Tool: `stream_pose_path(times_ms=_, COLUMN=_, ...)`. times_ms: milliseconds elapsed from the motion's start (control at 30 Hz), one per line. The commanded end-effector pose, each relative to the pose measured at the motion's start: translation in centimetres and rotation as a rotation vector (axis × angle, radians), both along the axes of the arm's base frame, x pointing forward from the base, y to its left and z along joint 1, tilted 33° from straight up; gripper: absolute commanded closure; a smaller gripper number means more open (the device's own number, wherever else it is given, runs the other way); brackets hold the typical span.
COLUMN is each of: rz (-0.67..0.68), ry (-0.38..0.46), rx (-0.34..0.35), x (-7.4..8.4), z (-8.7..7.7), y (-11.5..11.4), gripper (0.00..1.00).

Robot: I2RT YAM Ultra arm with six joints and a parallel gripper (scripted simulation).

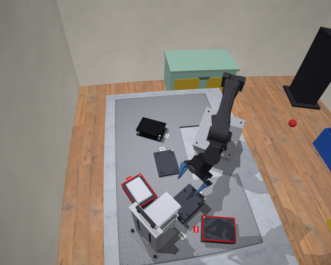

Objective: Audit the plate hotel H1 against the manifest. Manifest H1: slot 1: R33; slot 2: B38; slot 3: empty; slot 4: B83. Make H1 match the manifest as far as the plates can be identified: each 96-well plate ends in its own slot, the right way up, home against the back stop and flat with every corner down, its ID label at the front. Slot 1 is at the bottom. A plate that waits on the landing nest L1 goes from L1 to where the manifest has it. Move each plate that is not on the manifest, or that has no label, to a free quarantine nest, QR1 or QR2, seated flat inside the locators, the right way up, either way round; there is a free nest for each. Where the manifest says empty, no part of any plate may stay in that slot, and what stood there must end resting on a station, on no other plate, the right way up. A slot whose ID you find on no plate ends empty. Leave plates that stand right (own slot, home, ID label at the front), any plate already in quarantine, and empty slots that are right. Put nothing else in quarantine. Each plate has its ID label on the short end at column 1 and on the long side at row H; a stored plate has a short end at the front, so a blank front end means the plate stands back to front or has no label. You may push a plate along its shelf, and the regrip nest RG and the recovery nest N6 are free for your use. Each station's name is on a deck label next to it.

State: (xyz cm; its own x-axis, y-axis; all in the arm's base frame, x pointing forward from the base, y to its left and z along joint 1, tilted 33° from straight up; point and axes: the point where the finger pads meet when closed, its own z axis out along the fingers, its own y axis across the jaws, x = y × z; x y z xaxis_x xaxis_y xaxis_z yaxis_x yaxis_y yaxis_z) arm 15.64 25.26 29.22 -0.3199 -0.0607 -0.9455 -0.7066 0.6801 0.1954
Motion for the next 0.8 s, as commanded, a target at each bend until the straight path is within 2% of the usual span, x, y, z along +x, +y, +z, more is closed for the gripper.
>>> stream_pose_path(times_ms=0, rz=0.006, ry=-0.024, rx=0.053, x=0.4, z=2.3, y=0.5, gripper=0.00)
stream_pose_path(times_ms=433, rz=0.006, ry=-0.026, rx=0.053, x=1.7, z=2.3, y=1.9, gripper=0.00)
stream_pose_path(times_ms=533, rz=0.005, ry=-0.033, rx=0.075, x=1.5, z=3.0, y=1.5, gripper=0.00)
stream_pose_path(times_ms=767, rz=0.004, ry=-0.033, rx=0.075, x=1.6, z=3.0, y=1.5, gripper=0.00)
